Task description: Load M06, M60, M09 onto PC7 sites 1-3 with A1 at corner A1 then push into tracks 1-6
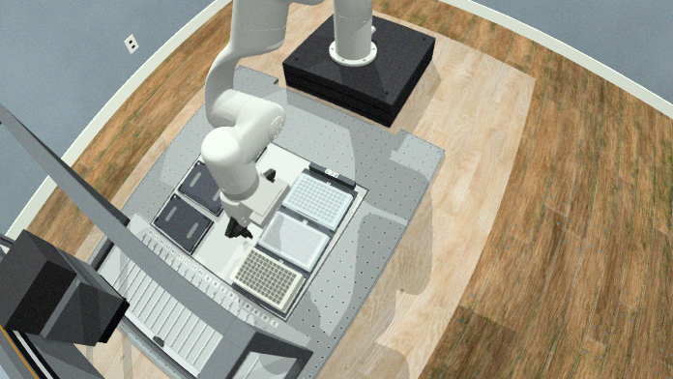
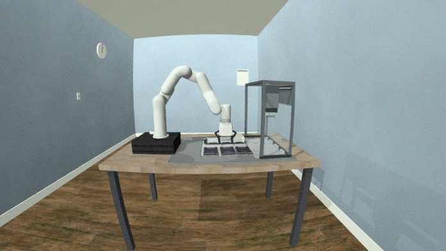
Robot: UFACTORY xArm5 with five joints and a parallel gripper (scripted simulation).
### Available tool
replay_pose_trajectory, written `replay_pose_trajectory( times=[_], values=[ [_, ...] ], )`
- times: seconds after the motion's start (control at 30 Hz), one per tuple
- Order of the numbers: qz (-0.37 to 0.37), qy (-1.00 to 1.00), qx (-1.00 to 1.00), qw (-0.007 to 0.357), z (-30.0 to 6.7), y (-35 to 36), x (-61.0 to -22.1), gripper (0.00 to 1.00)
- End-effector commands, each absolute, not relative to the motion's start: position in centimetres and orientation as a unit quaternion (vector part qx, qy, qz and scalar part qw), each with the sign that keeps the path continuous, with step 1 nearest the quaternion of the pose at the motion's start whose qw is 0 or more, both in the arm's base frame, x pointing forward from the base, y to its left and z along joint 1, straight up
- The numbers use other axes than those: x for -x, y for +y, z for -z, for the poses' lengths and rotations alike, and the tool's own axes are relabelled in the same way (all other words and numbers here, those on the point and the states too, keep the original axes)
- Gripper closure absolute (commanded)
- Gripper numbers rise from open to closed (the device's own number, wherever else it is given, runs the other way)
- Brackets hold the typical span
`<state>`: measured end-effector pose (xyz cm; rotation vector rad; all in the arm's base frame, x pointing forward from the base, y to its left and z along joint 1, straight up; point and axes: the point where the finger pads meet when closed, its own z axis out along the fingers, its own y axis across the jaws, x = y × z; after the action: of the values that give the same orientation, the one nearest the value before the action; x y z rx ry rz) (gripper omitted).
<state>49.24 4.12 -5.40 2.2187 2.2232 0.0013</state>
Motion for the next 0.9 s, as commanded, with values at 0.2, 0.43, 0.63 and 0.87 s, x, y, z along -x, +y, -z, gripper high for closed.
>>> replay_pose_trajectory(
  times=[0.2, 0.43, 0.63, 0.87],
  values=[
    [-0.004, 0.708, -0.706, -0.001, 5.97, 4.13, -49.38, 0.00],
    [-0.004, 0.708, -0.706, -0.001, 6.31, 4.13, -49.39, 0.00],
    [-0.004, 0.708, -0.706, -0.001, 6.37, 4.13, -49.39, 0.00],
    [-0.004, 0.708, -0.706, -0.001, 6.37, 4.18, -49.39, 0.00]
  ],
)
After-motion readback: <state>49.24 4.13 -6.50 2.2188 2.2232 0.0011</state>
